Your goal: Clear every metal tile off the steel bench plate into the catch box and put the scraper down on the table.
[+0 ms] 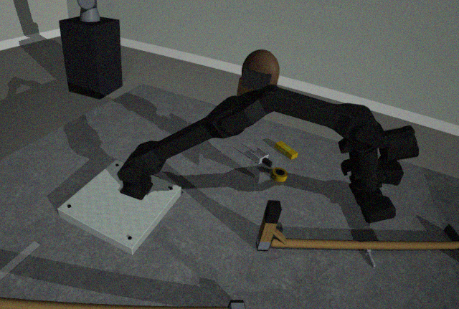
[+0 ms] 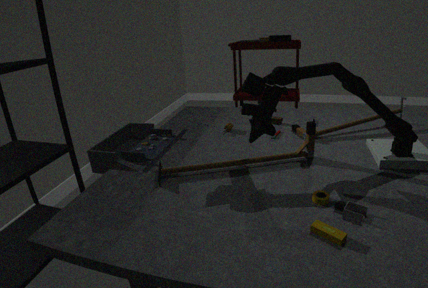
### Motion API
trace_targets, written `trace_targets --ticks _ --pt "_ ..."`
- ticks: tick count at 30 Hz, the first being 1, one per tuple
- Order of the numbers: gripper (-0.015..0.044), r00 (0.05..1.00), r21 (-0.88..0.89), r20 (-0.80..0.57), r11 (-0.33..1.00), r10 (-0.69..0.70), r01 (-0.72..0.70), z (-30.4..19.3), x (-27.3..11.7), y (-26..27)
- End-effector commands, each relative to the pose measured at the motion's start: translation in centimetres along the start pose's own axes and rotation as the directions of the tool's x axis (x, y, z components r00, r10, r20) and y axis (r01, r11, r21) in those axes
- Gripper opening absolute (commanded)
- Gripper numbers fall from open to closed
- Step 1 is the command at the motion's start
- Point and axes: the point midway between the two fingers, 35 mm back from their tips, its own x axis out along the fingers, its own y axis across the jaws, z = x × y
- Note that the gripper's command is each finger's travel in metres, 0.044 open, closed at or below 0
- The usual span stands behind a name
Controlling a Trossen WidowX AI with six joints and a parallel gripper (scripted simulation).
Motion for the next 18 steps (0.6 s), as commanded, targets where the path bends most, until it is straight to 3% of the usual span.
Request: trace_targets --ticks 1,8,18 --pt "0.0000 0.999 0.013 -0.049 1.000 -0.004 0.004 -0.8 -1.4 1.3" --pt "0.0000 0.988 0.031 -0.151 0.999 -0.010 0.015 -3.0 -3.2 2.8" --pt "0.0000 0.987 0.038 -0.163 0.999 -0.011 0.017 -3.4 -1.6 2.8"
